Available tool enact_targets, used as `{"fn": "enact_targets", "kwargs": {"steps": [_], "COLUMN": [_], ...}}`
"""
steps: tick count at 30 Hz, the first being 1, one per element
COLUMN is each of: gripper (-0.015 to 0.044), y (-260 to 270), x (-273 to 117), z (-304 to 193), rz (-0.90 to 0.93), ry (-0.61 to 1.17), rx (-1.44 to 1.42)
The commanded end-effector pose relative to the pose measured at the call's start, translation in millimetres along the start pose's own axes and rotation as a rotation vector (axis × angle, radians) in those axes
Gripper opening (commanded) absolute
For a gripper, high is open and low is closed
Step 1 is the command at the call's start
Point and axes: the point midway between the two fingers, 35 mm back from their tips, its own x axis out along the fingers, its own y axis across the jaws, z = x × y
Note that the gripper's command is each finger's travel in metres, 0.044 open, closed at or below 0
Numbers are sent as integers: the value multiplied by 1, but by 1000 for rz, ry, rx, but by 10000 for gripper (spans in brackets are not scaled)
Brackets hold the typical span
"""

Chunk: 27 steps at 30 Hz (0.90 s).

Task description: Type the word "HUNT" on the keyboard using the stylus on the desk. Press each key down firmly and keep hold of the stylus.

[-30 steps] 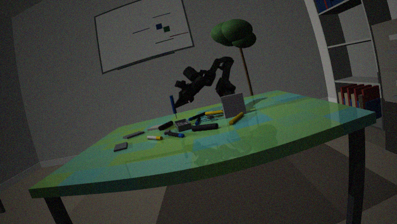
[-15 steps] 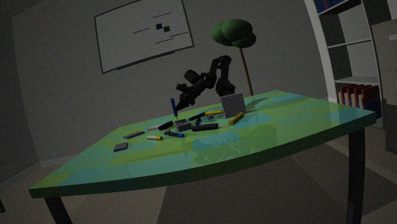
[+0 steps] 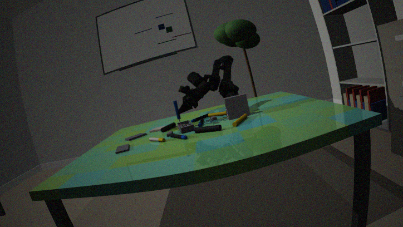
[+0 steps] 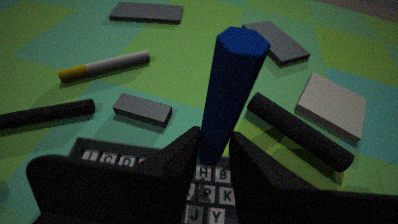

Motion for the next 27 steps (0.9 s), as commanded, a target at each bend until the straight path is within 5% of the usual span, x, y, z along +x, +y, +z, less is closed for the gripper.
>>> {"fn": "enact_targets", "kwargs": {"steps": [1, 27], "gripper": [81, 81], "y": [1, 1], "x": [1, 6], "z": [-3, -12], "rz": [5, 5], "ry": [-1, -1], "rx": [-6, -6]}}
